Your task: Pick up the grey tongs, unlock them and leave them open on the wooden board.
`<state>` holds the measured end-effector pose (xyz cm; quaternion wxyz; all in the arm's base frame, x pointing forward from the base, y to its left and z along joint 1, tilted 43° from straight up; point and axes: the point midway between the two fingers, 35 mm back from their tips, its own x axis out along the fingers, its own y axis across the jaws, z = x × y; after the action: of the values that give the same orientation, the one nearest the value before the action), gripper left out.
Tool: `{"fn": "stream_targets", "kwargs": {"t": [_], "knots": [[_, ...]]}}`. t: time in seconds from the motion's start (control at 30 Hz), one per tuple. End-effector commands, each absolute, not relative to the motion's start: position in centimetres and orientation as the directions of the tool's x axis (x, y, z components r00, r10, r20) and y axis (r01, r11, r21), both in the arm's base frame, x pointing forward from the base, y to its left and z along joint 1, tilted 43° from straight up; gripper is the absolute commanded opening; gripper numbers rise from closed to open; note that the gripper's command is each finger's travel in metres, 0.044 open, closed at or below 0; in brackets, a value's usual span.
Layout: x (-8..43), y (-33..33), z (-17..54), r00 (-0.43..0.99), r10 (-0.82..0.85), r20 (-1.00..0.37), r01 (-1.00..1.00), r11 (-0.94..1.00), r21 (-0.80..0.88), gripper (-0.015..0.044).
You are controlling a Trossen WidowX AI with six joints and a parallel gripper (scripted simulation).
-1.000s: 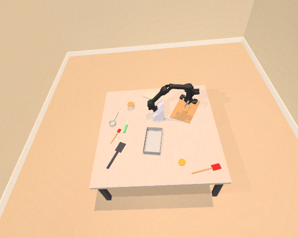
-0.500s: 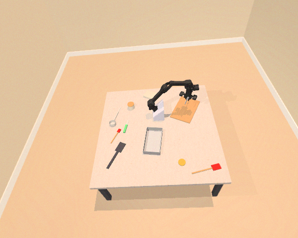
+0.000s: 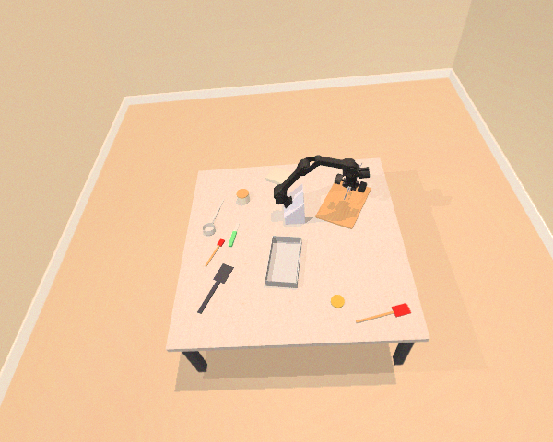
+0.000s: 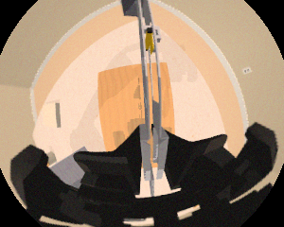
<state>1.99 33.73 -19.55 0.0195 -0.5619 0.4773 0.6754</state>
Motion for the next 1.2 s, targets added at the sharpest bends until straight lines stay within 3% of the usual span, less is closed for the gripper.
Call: {"fn": "stream_targets", "kwargs": {"t": [0.0,0.6,1.17], "knots": [[2.1,34.0,-19.5,-0.439,-0.446,-0.780,-0.557,-0.547,0.625,-0.0150],[3.1,33.0,-19.9,-0.697,-0.116,-0.708,-0.549,-0.550,0.630,-0.0150],[4.2,31.6,-18.1,-0.803,0.220,-0.553,-0.561,-0.590,0.580,-0.0150]]}}
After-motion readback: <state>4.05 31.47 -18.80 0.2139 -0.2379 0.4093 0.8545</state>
